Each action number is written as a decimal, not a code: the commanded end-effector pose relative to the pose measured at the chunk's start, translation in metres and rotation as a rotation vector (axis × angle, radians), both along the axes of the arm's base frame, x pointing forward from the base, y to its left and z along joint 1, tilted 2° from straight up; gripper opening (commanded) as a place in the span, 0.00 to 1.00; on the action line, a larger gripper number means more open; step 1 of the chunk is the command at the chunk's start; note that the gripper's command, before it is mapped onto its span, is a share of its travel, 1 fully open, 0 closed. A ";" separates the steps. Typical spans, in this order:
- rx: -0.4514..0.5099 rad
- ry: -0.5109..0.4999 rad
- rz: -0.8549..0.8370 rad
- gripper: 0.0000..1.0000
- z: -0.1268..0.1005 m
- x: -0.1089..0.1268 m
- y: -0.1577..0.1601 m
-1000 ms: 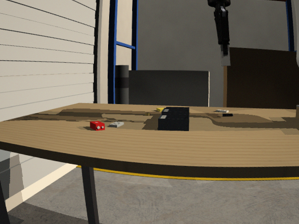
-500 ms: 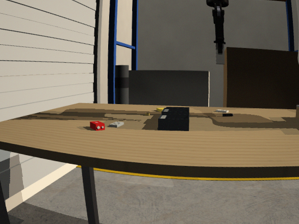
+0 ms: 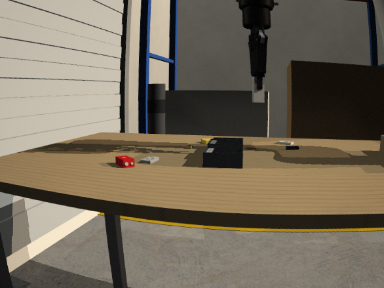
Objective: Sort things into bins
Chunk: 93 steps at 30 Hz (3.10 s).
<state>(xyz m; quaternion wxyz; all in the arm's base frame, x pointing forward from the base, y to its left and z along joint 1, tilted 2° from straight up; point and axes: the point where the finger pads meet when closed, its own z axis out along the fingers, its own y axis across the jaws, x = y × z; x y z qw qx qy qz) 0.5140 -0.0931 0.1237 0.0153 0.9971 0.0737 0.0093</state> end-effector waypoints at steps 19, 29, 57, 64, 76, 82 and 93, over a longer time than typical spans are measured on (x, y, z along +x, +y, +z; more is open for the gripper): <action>0.005 0.003 0.005 0.15 -0.068 0.080 -0.055; 0.005 0.003 0.005 0.15 -0.092 0.080 -0.056; 0.005 0.003 0.005 0.15 -0.115 0.081 -0.056; 0.005 0.003 0.005 0.15 -0.115 0.081 -0.056; 0.005 0.003 0.005 0.15 -0.115 0.081 -0.056; 0.005 0.003 0.005 0.15 -0.115 0.081 -0.056; 0.005 0.003 0.005 0.15 -0.106 0.080 -0.056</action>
